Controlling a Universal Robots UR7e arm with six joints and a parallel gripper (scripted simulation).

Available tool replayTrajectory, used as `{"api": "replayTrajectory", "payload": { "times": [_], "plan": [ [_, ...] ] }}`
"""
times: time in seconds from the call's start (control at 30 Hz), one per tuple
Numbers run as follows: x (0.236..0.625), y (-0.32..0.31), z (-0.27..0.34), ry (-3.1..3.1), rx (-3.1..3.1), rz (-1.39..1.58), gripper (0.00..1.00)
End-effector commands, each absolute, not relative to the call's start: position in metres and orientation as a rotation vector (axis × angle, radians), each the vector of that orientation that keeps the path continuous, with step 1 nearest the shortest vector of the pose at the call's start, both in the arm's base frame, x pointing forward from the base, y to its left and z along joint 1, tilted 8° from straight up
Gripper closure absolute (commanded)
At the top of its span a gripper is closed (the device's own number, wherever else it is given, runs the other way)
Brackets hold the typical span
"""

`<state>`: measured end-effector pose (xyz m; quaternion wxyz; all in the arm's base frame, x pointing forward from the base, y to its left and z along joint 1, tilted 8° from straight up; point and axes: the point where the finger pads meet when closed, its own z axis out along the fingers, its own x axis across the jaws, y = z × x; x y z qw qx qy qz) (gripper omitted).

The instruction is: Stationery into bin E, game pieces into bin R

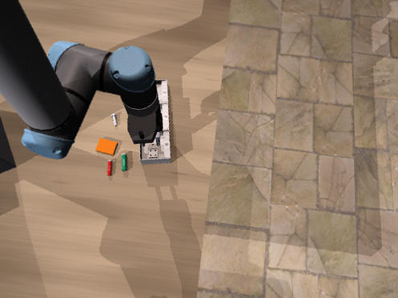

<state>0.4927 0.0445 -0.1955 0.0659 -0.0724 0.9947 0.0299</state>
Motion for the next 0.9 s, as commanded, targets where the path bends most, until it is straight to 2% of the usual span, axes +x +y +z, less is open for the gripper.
{"api": "replayTrajectory", "payload": {
  "times": [0.0, 0.33, 0.4, 0.5, 0.87],
  "plan": [
    [0.469, 0.044, -0.198, 2.974, -0.429, 0.076, 0.00],
    [0.386, 0.043, -0.206, 2.864, -0.932, 0.037, 0.00],
    [0.386, 0.043, -0.206, 2.864, -0.932, 0.037, 0.00],
    [0.361, 0.042, -0.209, 2.797, -1.134, 0.023, 0.00],
    [0.361, 0.042, -0.209, 2.537, -1.642, -0.022, 0.00]
  ]
}}
